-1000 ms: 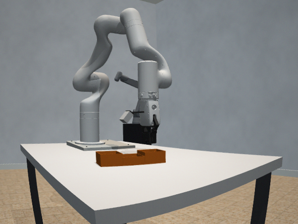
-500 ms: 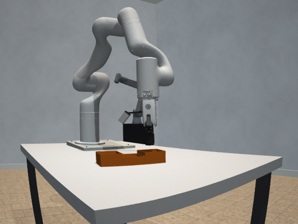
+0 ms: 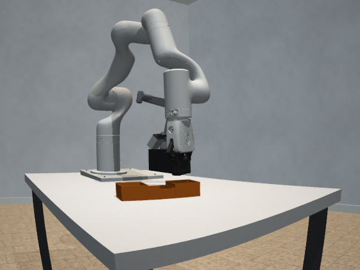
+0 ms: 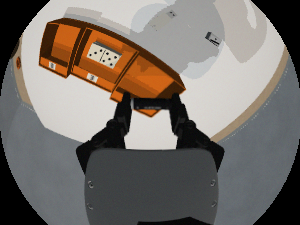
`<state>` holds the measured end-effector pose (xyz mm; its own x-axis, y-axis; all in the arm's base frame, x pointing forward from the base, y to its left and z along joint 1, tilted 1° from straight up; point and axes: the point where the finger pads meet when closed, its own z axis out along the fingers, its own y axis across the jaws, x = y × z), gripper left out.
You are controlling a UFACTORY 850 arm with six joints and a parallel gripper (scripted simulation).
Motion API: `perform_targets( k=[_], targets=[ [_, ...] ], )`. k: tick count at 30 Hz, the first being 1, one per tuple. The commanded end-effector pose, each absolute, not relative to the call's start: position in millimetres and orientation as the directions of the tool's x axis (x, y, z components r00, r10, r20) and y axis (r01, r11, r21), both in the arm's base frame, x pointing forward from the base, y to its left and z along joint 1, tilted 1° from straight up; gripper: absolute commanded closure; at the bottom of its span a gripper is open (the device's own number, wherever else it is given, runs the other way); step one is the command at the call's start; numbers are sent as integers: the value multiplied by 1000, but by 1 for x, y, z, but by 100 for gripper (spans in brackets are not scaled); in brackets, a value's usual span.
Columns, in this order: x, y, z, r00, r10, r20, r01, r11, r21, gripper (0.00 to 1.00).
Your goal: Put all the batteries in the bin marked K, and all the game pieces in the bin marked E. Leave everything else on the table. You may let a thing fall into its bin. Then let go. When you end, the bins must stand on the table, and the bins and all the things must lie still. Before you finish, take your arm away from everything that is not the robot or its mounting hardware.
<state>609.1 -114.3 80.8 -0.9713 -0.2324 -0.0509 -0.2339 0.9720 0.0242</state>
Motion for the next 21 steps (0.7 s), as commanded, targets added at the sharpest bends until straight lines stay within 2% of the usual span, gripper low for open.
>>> perform_targets(
  k=[1, 4, 5, 16, 21],
  targets=[
    [610, -114, 82, -996, -78, -44, -79, 997, 19, 100],
    [610, -114, 82, -998, -43, -44, -43, 999, 21, 100],
    [610, -114, 82, -997, 61, -42, 60, 998, 26, 100],
    [610, -115, 82, -922, 386, -26, 386, 922, 8, 100],
    [610, -115, 82, -922, 386, -26, 386, 922, 8, 100]
  ],
)
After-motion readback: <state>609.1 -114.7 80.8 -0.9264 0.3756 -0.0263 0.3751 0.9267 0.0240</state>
